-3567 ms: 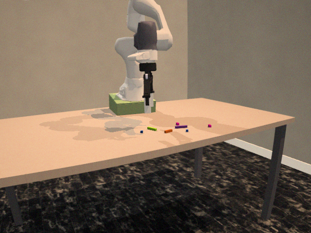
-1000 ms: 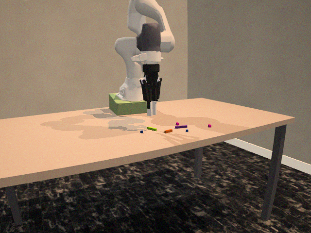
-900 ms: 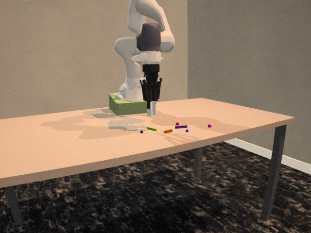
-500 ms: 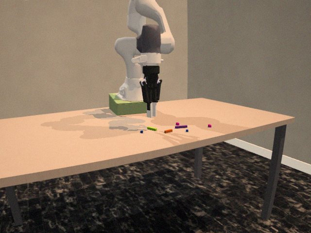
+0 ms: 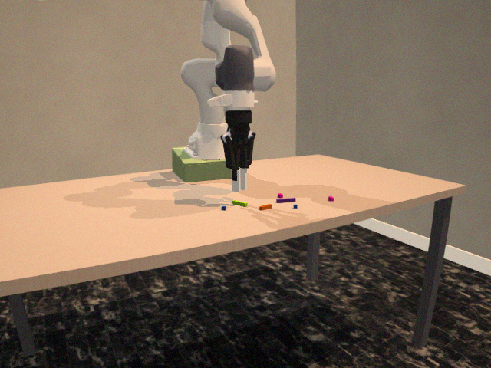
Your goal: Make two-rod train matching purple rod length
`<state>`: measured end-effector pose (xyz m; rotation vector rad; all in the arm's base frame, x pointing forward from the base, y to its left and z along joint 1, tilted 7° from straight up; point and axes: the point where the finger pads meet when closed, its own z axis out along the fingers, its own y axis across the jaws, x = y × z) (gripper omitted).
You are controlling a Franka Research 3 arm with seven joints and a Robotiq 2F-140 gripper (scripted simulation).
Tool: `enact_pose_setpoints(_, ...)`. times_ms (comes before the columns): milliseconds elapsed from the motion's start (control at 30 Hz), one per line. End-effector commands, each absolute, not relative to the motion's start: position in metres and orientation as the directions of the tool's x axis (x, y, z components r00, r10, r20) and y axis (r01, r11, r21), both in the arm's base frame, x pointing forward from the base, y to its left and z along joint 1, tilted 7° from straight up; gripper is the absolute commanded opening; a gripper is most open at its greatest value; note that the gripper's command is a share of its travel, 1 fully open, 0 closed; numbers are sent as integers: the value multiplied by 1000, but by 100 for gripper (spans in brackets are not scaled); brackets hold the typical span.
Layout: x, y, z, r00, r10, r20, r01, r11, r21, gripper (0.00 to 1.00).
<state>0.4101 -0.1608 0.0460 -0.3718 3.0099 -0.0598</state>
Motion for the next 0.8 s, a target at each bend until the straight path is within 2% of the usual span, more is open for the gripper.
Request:
enact_pose_setpoints(0, 415, -163, 42, -965, -239, -112, -233, 971, -60, 15)
enact_pose_setpoints(767, 417, -163, 22, -965, -239, -112, -233, 971, -60, 15)
